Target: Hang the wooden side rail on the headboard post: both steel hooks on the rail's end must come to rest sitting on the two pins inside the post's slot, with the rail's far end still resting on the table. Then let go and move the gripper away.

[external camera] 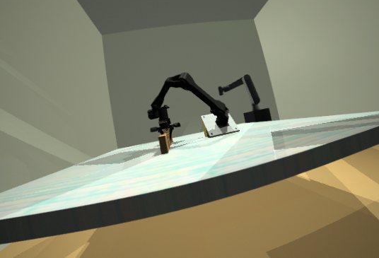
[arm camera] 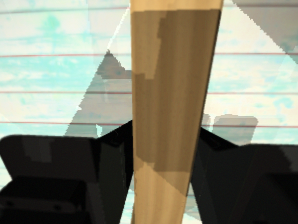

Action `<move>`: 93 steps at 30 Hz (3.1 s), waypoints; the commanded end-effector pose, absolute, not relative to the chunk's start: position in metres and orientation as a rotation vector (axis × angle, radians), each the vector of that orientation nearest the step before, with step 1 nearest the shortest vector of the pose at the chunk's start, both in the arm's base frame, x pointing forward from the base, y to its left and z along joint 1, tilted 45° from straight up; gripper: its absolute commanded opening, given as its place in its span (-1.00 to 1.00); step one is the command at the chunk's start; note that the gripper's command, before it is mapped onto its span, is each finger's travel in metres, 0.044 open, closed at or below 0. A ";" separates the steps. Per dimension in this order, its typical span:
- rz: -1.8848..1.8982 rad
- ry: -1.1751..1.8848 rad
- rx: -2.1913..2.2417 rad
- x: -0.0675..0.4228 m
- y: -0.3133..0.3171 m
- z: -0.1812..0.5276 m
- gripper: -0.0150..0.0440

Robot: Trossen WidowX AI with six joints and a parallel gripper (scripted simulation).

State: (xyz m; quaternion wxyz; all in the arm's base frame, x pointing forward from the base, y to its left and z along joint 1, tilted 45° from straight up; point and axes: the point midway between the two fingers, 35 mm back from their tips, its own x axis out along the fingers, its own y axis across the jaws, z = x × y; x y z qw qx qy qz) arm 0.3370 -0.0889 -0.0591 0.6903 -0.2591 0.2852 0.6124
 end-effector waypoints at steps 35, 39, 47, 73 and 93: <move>1.382 0.622 -0.605 0.336 -0.092 -0.056 -0.49; 1.382 0.622 -0.605 0.336 -0.092 -0.056 -0.49; 1.382 0.622 -0.605 0.336 -0.093 -0.055 -0.49; 1.382 0.622 -0.605 0.335 -0.096 -0.052 -0.49; 1.382 0.622 -0.605 0.335 -0.098 -0.049 -0.49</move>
